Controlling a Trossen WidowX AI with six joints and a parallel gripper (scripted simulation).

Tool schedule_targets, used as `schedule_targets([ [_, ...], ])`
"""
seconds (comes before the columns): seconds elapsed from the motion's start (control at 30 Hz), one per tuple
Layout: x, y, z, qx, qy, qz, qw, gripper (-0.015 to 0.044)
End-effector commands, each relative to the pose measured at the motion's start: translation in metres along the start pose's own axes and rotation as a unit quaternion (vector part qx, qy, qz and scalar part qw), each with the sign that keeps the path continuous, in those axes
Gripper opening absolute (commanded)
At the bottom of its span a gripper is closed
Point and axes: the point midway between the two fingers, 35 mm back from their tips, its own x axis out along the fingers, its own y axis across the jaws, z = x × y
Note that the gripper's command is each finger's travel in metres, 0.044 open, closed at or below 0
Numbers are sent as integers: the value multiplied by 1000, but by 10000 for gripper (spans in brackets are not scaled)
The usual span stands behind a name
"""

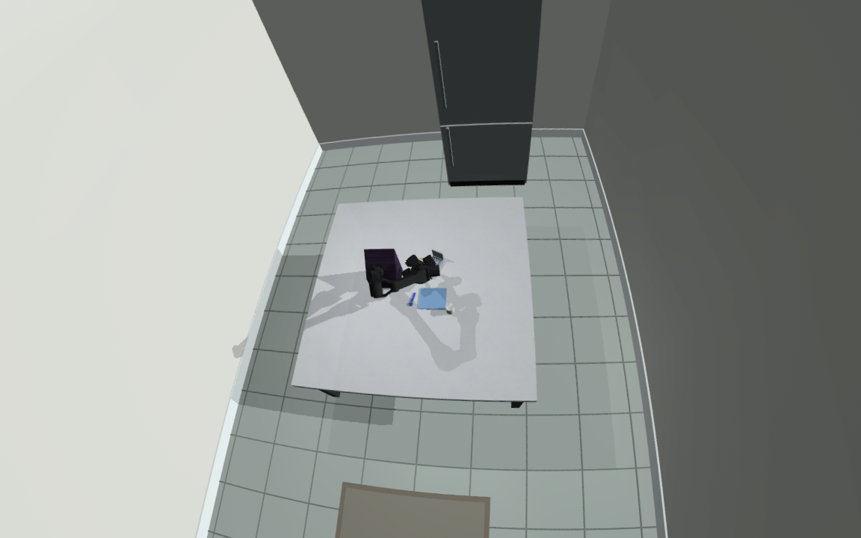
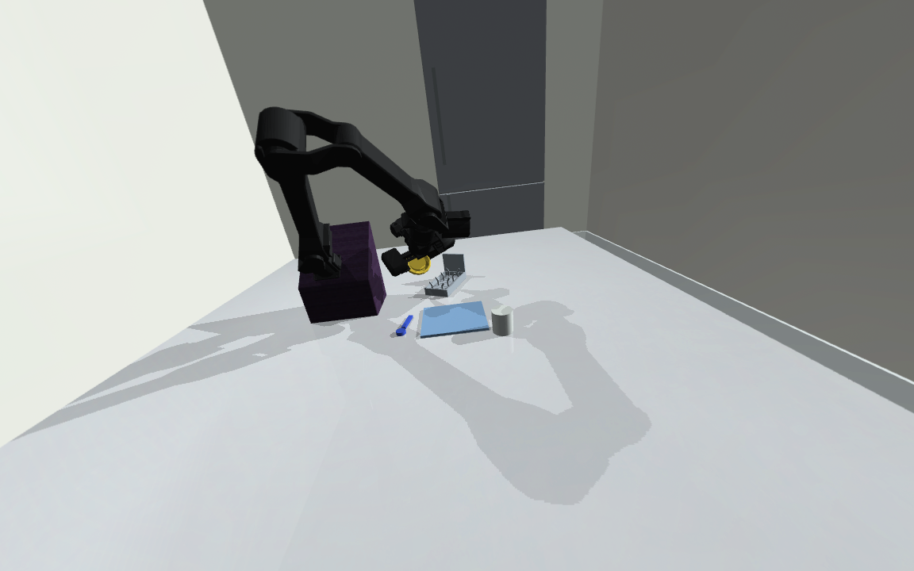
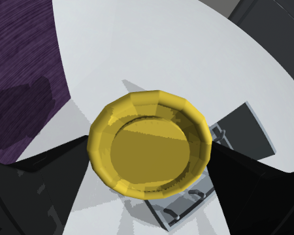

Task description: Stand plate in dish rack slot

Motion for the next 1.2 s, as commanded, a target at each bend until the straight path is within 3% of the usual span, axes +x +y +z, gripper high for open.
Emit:
schedule_targets([
  [0.0, 6, 1, -3, 22, -34, -34, 999, 0],
  [0.6, 14, 2, -24, 106, -132, -193, 967, 0],
  [1.17, 6, 11, -47, 163, -176, -355, 904, 0],
])
